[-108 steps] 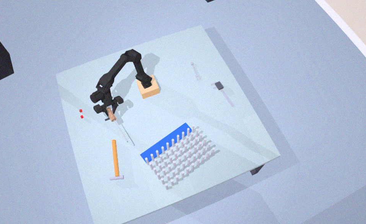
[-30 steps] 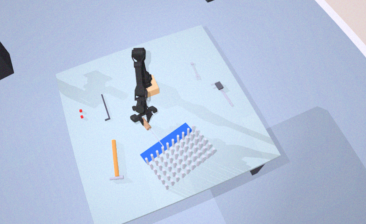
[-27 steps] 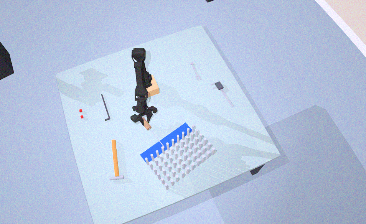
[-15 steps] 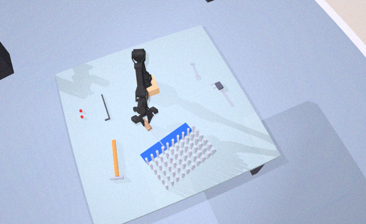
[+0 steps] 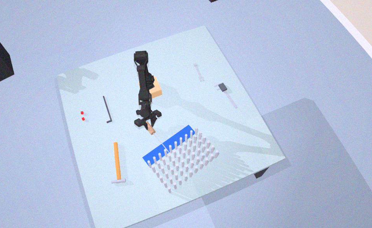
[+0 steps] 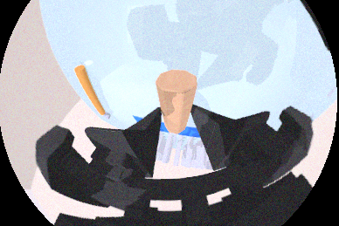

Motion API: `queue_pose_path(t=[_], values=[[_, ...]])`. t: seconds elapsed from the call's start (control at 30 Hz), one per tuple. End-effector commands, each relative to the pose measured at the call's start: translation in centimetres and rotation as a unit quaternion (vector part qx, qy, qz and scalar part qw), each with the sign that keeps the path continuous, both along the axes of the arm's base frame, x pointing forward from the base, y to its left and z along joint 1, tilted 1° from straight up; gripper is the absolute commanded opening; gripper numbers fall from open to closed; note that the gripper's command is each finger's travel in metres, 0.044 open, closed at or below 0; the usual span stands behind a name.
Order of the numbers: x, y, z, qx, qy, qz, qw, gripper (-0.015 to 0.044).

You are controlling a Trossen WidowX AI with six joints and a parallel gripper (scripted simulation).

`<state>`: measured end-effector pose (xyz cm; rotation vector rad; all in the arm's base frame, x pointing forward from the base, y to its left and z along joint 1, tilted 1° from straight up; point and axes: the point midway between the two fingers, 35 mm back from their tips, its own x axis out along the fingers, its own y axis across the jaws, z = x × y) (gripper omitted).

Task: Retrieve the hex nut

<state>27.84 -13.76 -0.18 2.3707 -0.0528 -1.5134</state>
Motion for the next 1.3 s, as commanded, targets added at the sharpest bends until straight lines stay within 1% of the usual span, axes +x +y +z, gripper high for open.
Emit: queue_pose_path(t=[0.0,1.27], values=[[0.6,-0.1,0.2,-0.003,-0.004,-0.002,1.000,0.0000],[3.4,0.2,0.3,-0.002,-0.005,-0.002,1.000,0.0000]])
